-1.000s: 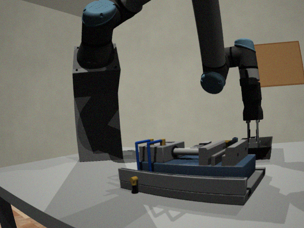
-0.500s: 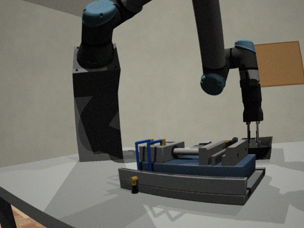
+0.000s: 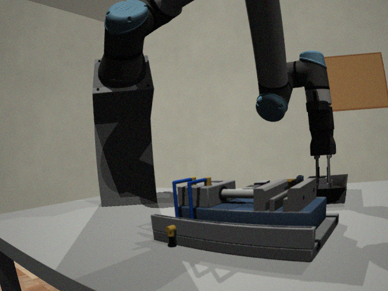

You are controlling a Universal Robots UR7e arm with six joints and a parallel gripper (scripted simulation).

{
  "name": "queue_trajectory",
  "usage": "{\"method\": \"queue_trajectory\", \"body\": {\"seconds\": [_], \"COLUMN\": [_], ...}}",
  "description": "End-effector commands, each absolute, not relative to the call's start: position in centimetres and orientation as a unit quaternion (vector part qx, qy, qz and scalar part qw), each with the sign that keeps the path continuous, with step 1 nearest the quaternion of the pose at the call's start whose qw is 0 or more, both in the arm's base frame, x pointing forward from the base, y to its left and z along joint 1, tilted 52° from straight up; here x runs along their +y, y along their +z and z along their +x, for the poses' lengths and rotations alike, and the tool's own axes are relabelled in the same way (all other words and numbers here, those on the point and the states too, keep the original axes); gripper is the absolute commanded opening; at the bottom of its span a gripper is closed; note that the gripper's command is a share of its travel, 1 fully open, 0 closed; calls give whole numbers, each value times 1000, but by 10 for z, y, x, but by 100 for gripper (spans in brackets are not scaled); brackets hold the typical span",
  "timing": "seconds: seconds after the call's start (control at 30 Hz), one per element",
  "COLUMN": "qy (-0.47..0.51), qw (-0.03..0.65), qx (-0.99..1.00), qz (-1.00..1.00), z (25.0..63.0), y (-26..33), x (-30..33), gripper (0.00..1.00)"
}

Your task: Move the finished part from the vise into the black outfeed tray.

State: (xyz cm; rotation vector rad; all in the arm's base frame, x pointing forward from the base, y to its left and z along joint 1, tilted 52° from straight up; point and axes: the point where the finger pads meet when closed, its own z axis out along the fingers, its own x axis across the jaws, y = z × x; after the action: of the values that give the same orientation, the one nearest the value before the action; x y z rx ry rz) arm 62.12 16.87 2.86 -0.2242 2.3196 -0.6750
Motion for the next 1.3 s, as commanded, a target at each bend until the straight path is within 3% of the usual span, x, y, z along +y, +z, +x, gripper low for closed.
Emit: {"method": "queue_trajectory", "body": {"seconds": [0.0, 1.27], "qy": [-260, -260], "qw": [351, 351], "qx": [895, 895], "qz": [-87, -87], "z": [621, 624], "y": [29, 27], "x": [169, 168], "gripper": [0, 0]}}
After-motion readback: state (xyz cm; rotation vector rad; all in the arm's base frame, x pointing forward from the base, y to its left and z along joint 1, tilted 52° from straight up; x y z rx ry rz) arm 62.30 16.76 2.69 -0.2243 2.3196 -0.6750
